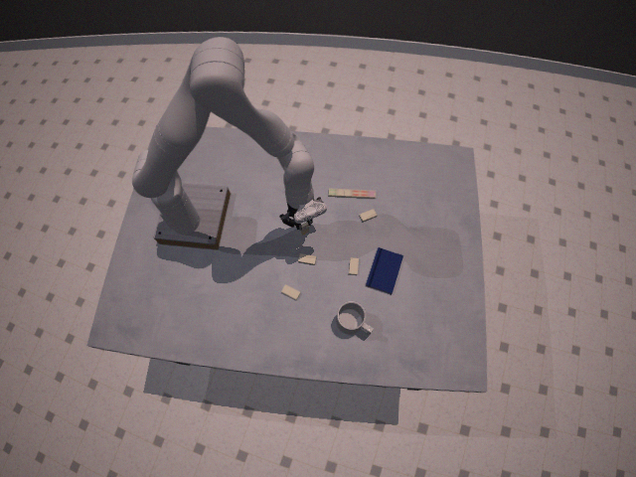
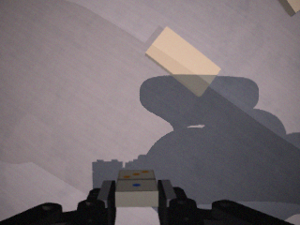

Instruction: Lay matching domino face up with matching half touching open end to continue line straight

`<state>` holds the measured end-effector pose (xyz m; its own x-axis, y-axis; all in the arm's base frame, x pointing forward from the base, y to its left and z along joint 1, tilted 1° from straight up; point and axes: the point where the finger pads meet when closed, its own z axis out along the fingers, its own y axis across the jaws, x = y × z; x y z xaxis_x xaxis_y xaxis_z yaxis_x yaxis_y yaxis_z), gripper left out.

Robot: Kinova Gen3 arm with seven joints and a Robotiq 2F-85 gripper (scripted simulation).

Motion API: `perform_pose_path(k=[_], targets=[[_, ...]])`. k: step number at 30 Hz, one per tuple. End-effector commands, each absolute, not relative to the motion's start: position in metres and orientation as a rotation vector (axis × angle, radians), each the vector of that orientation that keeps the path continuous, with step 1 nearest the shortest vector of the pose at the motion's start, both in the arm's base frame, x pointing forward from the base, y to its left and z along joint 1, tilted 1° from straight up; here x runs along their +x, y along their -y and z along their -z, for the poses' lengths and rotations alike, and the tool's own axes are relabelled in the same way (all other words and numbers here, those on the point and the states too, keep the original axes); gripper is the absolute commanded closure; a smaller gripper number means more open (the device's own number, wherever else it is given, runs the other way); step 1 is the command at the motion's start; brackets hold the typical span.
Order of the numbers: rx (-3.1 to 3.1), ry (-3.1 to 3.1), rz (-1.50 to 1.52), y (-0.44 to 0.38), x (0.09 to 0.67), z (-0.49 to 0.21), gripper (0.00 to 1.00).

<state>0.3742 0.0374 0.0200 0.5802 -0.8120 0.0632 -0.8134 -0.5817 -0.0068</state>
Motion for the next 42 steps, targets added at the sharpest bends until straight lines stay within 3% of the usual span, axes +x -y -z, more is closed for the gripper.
perform_pose_path(k=[1,42], targets=[[2.769,1.425,-0.105,-0.0378,0.3744,-0.0204,0.67],[2.735,1.408,-0.203,-0.0415,0.3716,-0.0202,0.67]])
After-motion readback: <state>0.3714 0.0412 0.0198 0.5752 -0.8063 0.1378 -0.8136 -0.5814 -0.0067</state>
